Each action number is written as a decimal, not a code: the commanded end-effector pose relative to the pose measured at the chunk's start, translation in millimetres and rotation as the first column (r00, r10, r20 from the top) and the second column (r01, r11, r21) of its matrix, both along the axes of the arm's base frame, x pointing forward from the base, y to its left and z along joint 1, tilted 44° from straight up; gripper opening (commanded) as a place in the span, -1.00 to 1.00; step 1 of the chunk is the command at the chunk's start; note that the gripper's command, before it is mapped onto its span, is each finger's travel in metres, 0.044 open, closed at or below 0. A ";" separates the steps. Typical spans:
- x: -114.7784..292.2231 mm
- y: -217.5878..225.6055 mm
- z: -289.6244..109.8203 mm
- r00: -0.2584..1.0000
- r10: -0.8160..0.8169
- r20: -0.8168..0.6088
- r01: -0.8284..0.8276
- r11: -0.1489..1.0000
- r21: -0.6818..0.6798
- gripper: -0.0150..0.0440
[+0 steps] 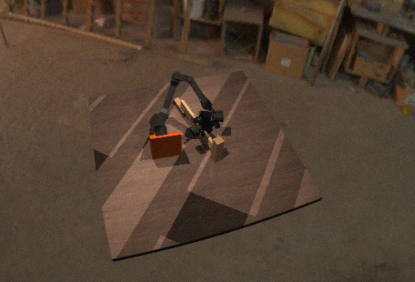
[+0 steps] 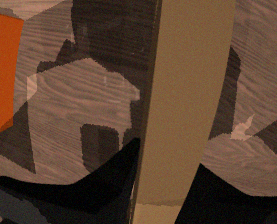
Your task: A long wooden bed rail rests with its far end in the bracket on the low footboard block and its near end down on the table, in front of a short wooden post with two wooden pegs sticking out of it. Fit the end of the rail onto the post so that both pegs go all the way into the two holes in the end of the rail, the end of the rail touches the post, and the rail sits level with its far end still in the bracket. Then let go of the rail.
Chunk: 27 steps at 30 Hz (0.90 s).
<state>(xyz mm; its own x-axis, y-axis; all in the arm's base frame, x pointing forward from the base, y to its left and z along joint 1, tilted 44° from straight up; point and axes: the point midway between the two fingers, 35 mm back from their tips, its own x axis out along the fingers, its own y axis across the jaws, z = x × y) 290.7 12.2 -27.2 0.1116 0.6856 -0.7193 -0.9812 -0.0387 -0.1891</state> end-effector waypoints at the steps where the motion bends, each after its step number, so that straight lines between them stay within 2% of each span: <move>1: 3.2 -3.9 0.8 1.000 -0.006 0.009 0.006 1.000 -0.004 -0.49; 27: 4.2 -8.4 -3.2 1.000 -0.006 0.009 0.006 1.000 -0.004 -0.49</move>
<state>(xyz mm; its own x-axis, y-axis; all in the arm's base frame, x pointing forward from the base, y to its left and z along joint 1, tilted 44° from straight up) 291.6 7.6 -31.4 0.1115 0.6853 -0.7197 -0.9812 -0.0388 -0.1890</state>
